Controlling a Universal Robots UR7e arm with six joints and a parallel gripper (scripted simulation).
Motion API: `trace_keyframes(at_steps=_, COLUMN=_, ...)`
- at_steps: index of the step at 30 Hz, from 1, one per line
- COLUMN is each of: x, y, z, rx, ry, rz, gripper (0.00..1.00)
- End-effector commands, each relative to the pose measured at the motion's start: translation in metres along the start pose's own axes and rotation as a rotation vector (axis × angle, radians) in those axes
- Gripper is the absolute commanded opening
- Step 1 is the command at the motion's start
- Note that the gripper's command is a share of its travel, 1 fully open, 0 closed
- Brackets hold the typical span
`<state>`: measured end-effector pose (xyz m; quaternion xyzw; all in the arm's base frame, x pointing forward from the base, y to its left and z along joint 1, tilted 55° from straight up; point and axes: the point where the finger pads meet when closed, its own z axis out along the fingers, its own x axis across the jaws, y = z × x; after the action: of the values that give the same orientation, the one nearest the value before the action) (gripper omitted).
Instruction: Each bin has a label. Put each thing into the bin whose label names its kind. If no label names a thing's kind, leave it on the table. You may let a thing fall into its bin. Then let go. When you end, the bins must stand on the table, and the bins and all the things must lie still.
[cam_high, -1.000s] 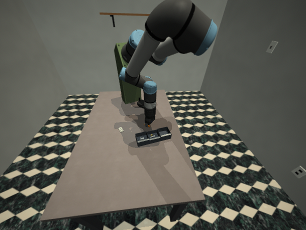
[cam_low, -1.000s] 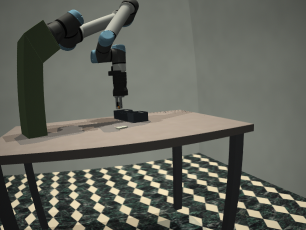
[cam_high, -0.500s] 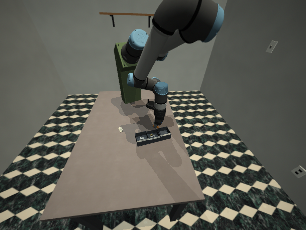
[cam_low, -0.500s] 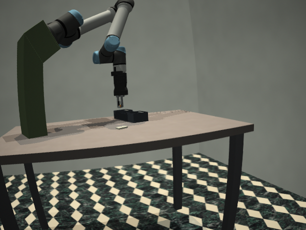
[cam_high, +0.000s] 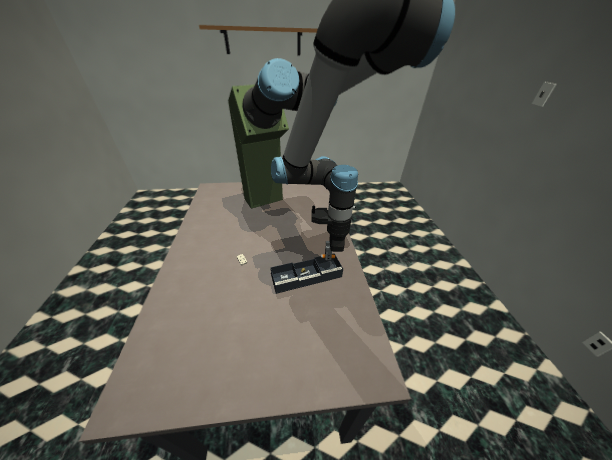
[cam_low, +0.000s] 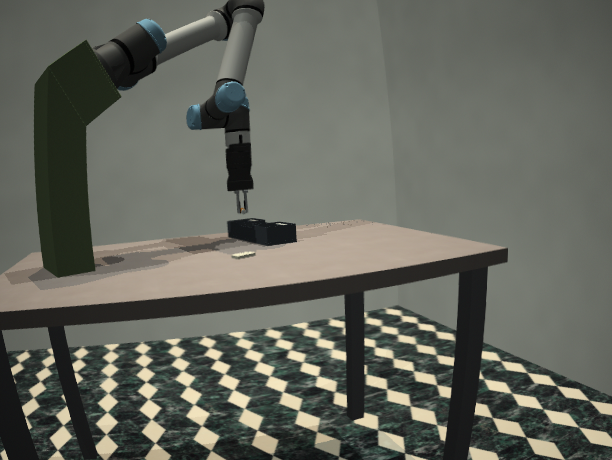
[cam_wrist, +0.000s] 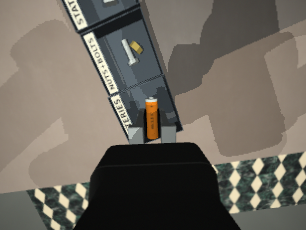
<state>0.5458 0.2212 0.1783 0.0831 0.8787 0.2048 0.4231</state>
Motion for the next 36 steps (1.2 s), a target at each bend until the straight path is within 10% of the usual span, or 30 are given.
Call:
trace_keyframes(at_steps=1, x=-0.001, y=0.002, z=0.0, rx=0.005, ry=0.004, rz=-0.157, gripper=0.31)
trace_keyframes(at_steps=36, x=-0.001, y=0.001, z=0.018, rx=0.012, ry=0.009, rz=-0.33, gripper=0.31)
